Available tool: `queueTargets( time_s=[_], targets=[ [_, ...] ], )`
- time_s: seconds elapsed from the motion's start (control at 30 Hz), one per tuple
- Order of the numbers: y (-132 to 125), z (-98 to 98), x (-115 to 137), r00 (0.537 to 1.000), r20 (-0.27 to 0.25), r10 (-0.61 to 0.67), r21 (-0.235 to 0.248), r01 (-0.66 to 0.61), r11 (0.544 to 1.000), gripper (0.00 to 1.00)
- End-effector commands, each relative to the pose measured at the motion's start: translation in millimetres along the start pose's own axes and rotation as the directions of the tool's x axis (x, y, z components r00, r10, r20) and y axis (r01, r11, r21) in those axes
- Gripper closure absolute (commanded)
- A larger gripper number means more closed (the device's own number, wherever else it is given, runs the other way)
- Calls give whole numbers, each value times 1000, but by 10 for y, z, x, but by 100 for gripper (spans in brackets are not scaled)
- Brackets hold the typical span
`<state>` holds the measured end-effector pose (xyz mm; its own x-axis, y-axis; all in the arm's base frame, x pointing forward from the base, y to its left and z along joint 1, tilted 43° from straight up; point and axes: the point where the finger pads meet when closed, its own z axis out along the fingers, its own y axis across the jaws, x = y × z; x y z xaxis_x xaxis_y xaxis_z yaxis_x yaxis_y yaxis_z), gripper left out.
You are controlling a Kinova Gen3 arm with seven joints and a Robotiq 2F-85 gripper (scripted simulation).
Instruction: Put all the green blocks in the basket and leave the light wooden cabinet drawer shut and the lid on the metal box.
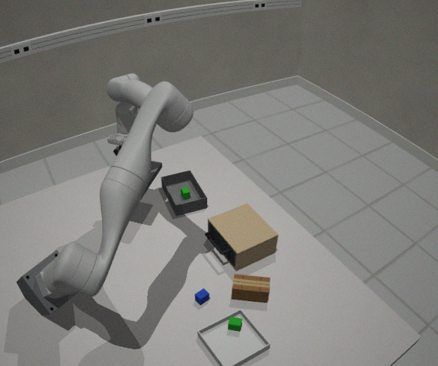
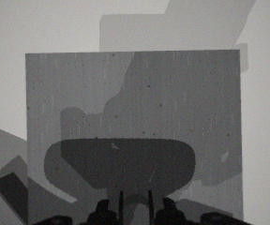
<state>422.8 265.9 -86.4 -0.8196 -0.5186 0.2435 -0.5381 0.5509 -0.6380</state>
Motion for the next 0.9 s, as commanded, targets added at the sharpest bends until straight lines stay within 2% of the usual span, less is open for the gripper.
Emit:
queueTargets(
  time_s=[0.0, 0.87],
  targets=[
    [64, -62, 47, 1000, 8, 20, -11, -20, 1000, 90],
    [86, -49, 89, 1000, 7, 30, -11, -30, 999, 90]
  ],
)
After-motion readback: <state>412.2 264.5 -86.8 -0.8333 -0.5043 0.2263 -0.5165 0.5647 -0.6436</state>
